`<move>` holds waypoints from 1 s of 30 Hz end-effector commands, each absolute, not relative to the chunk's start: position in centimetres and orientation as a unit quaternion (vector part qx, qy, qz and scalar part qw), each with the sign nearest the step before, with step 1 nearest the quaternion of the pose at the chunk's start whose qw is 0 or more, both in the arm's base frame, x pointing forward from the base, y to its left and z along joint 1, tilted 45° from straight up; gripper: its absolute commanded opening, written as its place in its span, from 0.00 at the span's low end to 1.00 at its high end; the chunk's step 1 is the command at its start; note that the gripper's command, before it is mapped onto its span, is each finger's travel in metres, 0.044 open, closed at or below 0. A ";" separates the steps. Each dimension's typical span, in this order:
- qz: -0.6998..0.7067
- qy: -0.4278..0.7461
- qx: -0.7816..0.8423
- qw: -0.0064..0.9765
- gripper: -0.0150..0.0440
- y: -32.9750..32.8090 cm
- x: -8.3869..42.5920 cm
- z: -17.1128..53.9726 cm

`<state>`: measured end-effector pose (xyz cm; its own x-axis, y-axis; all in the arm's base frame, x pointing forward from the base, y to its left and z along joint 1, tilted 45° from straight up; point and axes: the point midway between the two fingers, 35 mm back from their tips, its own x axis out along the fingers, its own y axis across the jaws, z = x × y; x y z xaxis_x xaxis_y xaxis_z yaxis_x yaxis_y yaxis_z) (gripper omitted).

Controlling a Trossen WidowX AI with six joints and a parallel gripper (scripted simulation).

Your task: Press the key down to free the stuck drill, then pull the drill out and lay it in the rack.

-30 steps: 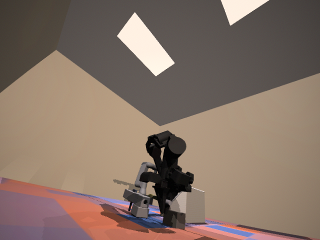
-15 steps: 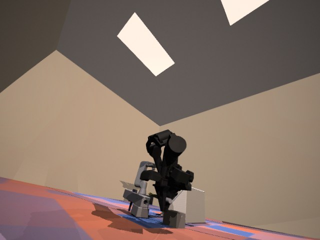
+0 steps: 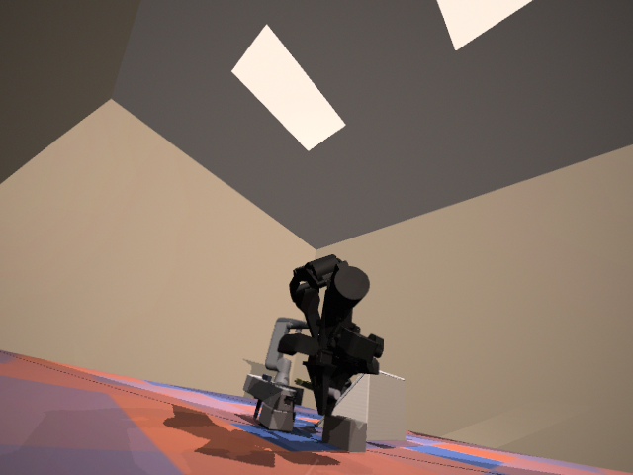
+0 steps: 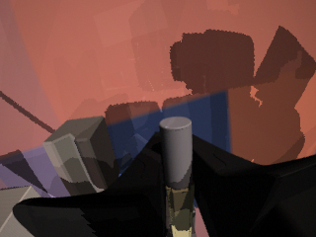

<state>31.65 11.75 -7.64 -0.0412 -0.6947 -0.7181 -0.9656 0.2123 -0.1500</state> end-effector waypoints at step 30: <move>0.194 0.695 -0.595 0.354 0.25 13.2 29.5 -7.9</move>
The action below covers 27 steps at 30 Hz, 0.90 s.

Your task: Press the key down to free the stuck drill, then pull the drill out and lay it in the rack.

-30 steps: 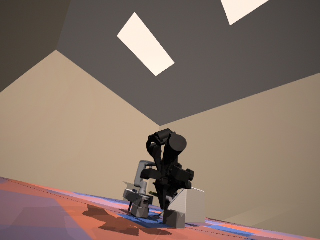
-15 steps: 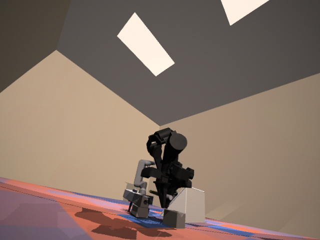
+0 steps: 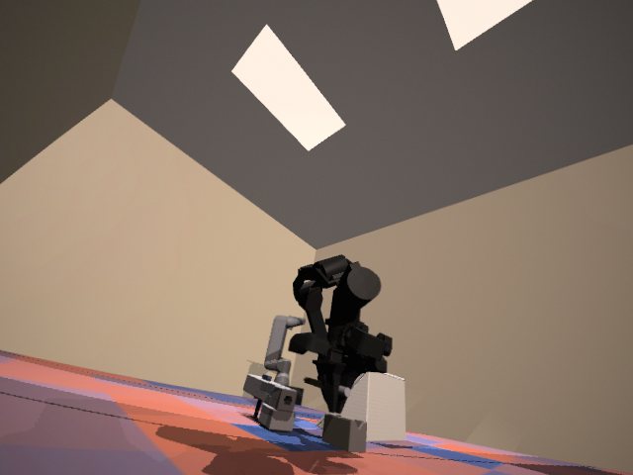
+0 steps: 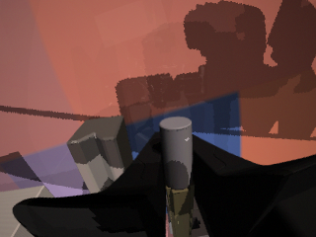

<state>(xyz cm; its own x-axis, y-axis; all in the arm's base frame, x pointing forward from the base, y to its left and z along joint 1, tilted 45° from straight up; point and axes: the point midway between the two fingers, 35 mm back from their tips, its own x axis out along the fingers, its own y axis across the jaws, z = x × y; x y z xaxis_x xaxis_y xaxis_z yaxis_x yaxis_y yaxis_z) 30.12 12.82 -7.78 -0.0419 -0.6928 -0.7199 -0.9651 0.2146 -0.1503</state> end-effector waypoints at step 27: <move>0.196 0.695 -0.594 0.354 0.25 15.0 26.1 -8.8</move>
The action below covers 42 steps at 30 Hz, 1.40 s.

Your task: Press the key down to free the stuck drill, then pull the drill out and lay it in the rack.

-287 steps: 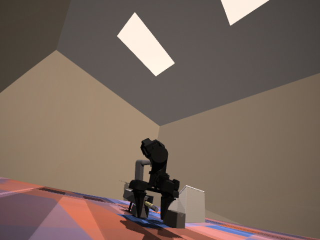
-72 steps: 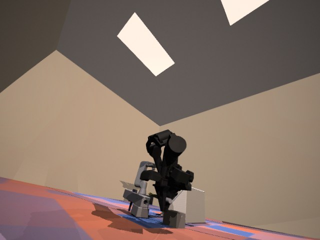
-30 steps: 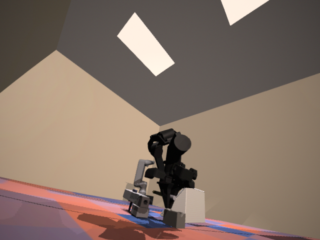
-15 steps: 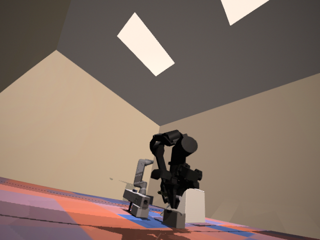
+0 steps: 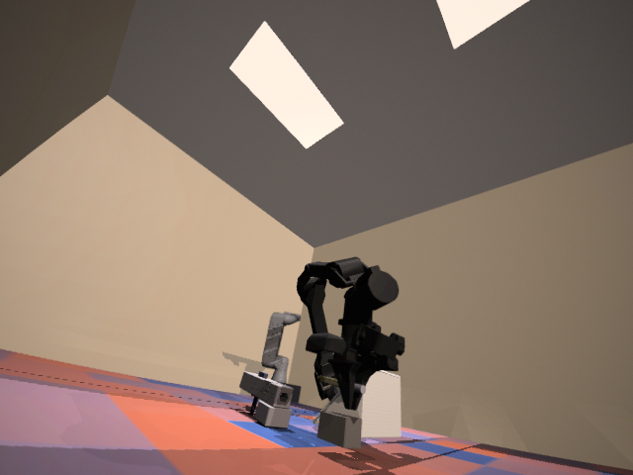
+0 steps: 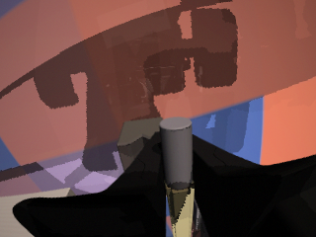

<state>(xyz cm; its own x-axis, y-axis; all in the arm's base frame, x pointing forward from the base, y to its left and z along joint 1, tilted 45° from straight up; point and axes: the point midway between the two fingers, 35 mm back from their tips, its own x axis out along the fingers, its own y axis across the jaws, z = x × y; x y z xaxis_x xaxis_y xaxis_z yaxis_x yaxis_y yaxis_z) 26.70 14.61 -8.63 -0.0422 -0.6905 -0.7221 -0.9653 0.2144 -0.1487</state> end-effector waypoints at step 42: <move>0.196 0.695 -0.594 0.353 0.25 12.9 24.7 -12.0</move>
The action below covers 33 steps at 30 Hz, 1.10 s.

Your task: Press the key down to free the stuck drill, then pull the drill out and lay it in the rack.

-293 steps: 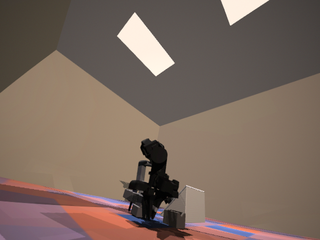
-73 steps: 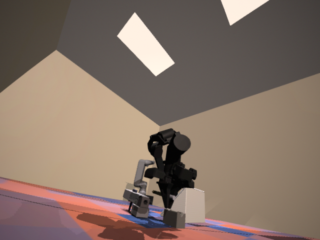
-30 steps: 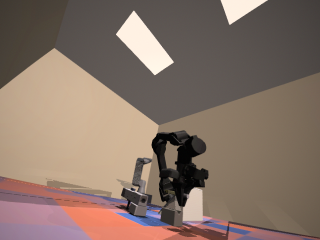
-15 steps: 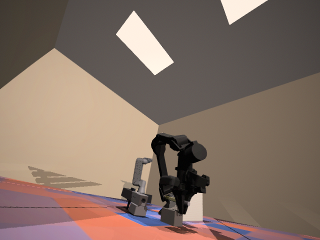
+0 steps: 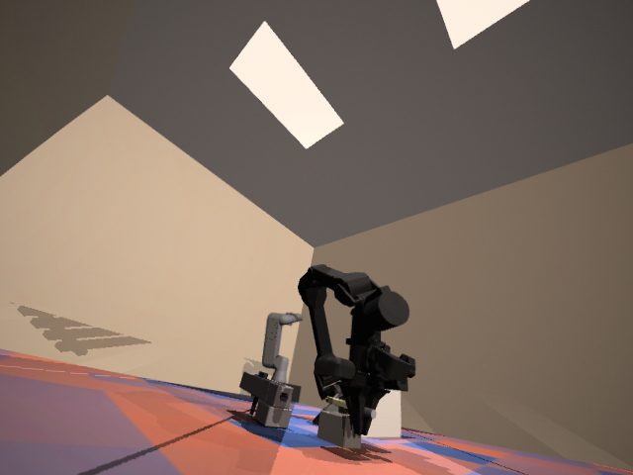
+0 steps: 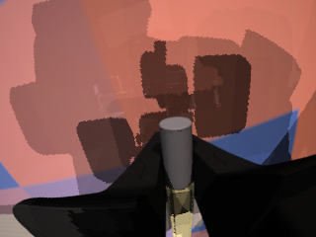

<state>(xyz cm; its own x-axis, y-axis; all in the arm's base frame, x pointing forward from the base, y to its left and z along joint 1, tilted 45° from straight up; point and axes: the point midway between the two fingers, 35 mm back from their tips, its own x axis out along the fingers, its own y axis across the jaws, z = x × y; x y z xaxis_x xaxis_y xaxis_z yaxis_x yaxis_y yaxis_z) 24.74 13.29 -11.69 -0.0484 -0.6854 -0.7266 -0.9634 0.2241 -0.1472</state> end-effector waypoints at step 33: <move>0.195 0.695 -0.595 0.353 0.25 11.6 24.6 -13.0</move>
<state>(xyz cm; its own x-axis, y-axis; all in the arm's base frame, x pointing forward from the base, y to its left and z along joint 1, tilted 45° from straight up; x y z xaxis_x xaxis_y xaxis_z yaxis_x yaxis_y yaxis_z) 24.73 12.42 -12.92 -0.0346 -0.6767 -0.7354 -0.9647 0.2149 -0.1524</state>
